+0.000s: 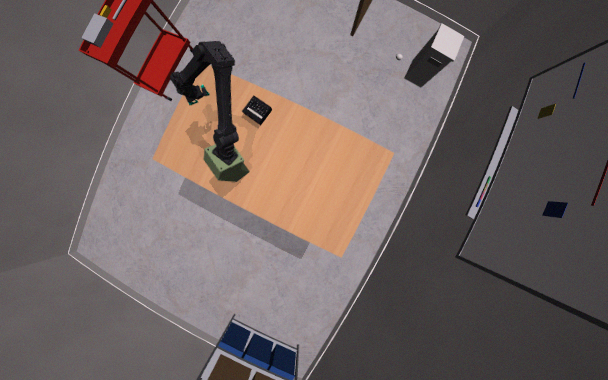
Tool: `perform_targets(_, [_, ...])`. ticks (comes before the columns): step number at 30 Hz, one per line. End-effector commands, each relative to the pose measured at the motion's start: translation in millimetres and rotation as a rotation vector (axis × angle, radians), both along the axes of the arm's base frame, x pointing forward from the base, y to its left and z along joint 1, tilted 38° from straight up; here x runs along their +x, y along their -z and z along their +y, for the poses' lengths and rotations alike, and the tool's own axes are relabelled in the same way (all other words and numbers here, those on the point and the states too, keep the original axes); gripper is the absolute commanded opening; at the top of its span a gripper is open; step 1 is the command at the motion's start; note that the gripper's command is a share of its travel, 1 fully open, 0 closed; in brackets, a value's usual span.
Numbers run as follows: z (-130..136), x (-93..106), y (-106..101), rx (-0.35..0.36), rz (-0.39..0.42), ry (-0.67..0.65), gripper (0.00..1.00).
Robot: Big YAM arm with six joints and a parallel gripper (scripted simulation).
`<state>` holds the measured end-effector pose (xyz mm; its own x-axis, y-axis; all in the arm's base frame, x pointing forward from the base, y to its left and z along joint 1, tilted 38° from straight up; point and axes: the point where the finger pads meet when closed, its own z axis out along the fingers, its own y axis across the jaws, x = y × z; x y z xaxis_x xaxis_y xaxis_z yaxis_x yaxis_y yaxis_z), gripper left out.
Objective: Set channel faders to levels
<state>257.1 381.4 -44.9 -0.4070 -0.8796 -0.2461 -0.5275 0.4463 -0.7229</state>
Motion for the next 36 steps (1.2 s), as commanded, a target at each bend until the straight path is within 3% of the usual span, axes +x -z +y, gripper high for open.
perform_targets(1, [3.2, -0.9, -2.5, 0.007, -0.002, -0.004, 1.00])
perform_targets(17, [3.2, -0.9, -2.5, 0.007, -0.002, -0.004, 1.00])
perform_targets(18, [11.8, 1.3, -9.4, 0.032, -0.010, -0.004, 1.00])
perform_targets(22, [-8.8, 21.1, -20.3, 0.084, 0.001, 0.065, 1.00])
perform_targets(25, [-42.1, 53.0, -39.1, 0.162, 0.026, 0.172, 1.00])
perform_targets(28, [-58.2, 65.8, -47.3, 0.197, 0.035, 0.218, 1.00])
perform_targets(30, [-95.5, 90.4, -64.7, 0.279, 0.047, 0.321, 1.00])
perform_targets(31, [-96.3, 90.9, -65.2, 0.279, 0.048, 0.321, 1.00])
perform_targets(32, [-117.1, 102.3, -74.4, 0.324, 0.050, 0.373, 1.00])
perform_targets(34, [-117.1, 102.3, -74.4, 0.324, 0.050, 0.373, 1.00])
perform_targets(36, [-159.6, 120.1, -91.8, 0.412, 0.049, 0.473, 1.00])
